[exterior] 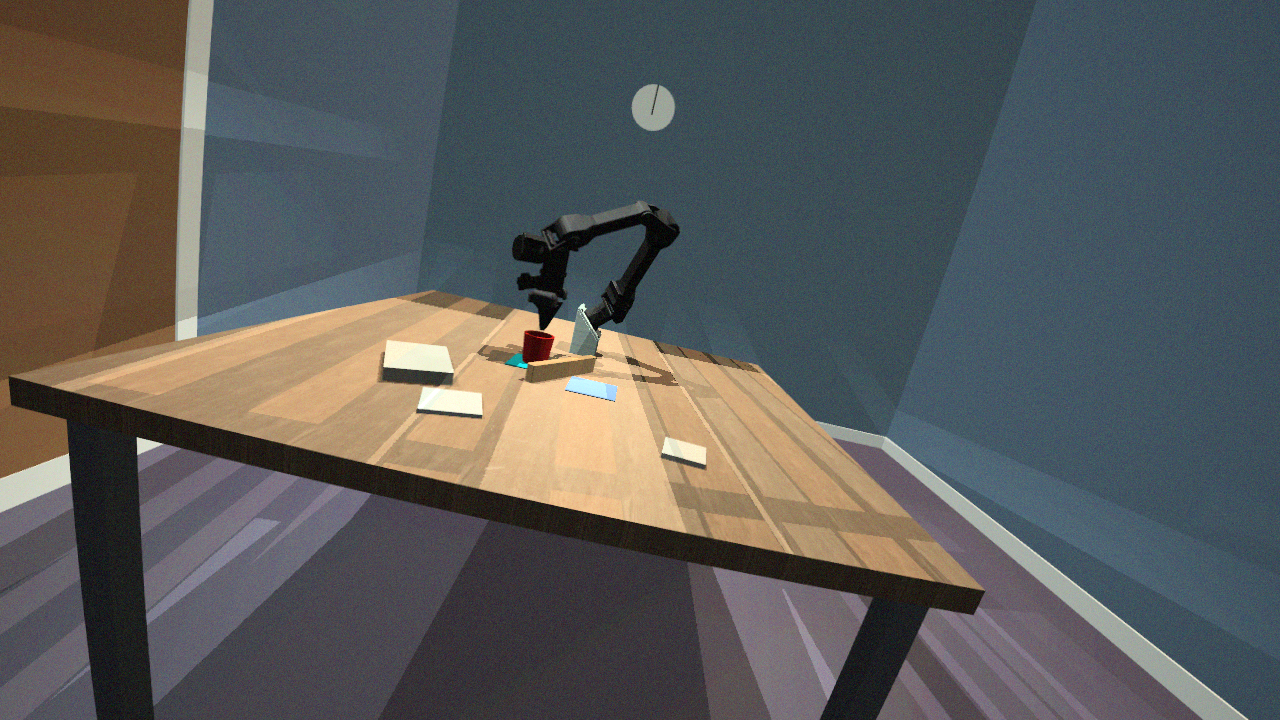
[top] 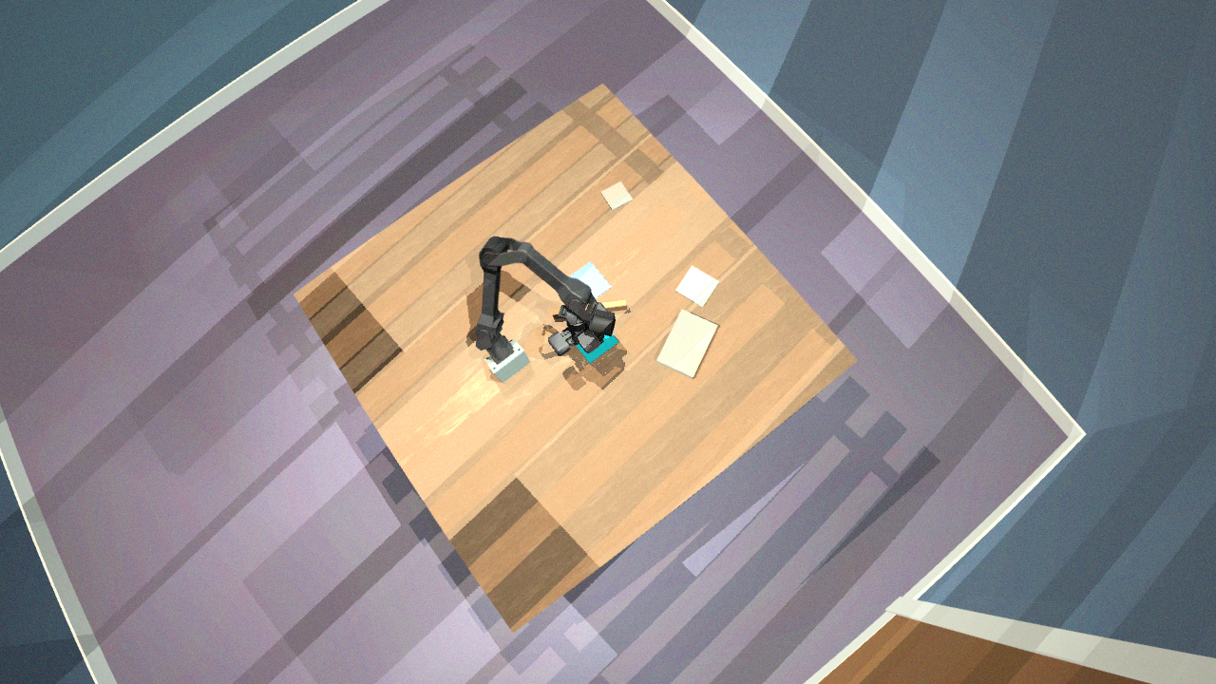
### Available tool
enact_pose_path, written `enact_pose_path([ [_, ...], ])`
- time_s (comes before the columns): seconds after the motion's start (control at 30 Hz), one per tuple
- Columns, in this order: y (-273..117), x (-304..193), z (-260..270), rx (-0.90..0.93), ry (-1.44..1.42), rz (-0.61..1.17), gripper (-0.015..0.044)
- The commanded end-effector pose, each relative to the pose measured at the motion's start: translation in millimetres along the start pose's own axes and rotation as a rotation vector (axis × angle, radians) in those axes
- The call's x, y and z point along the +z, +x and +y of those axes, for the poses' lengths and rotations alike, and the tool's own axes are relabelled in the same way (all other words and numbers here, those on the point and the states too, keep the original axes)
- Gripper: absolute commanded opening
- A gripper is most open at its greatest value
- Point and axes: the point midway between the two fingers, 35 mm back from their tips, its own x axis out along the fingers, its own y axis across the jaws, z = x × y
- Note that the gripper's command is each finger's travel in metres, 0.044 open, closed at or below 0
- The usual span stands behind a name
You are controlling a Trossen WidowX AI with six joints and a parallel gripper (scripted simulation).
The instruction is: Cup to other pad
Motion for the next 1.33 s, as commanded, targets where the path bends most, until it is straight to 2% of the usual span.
enact_pose_path([
  [0.0, -9, 0, 1, 0.006, -0.007, -0.008, 0.0128],
  [0.13, -11, -1, -1, 0.006, -0.006, -0.008, 0.0128],
  [0.53, -14, 0, -1, 0.003, 0.000, -0.002, 0.0440],
  [1.0, -69, -2, -2, 0.005, -0.005, -0.009, 0.0440],
  [1.3, -68, -2, -3, 0.006, 0.001, -0.005, 0.0440],
])
